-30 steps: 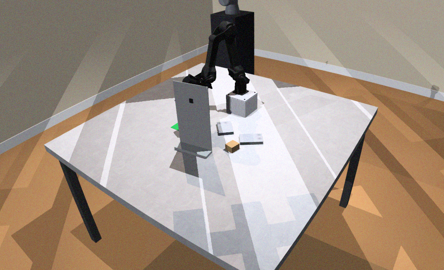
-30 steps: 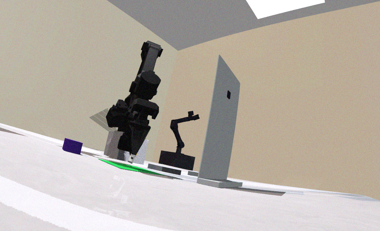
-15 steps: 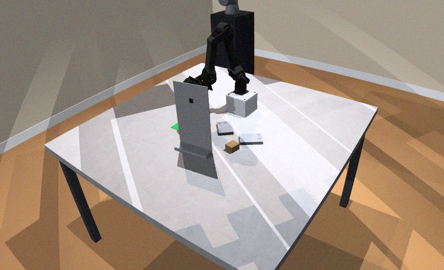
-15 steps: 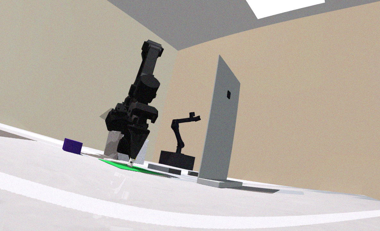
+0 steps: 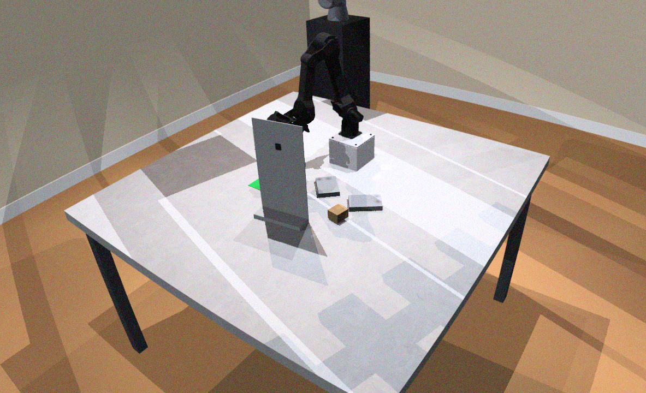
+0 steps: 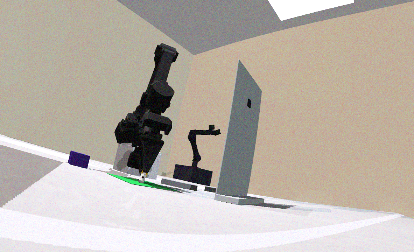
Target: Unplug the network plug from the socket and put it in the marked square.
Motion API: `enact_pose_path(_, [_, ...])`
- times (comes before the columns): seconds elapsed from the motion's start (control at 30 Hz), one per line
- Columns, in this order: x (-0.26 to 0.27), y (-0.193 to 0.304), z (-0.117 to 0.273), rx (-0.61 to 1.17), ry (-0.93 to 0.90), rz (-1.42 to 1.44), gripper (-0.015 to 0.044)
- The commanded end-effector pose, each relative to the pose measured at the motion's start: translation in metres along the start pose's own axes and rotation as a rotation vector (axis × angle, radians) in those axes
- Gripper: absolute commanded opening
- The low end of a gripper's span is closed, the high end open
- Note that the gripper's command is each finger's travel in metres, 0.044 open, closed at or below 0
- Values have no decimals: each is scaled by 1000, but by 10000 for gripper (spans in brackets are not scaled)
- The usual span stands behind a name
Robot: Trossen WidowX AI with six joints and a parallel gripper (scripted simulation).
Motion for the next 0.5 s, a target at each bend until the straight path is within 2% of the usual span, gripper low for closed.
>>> enact_pose_path(0.0, [0,0,0,0,0,0,156])
enact_pose_path(0.47, [1,0,8,0,1,-1,156])
Point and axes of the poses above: the point midway between the two fingers, 35 mm back from their tips, its own z axis back along the fingers, its own x axis across the jaws, y = z × x, the point moved 7 cm from there along z, back along the fingers, and after that the axes turned 3 degrees about -z, right-handed, at the moved point
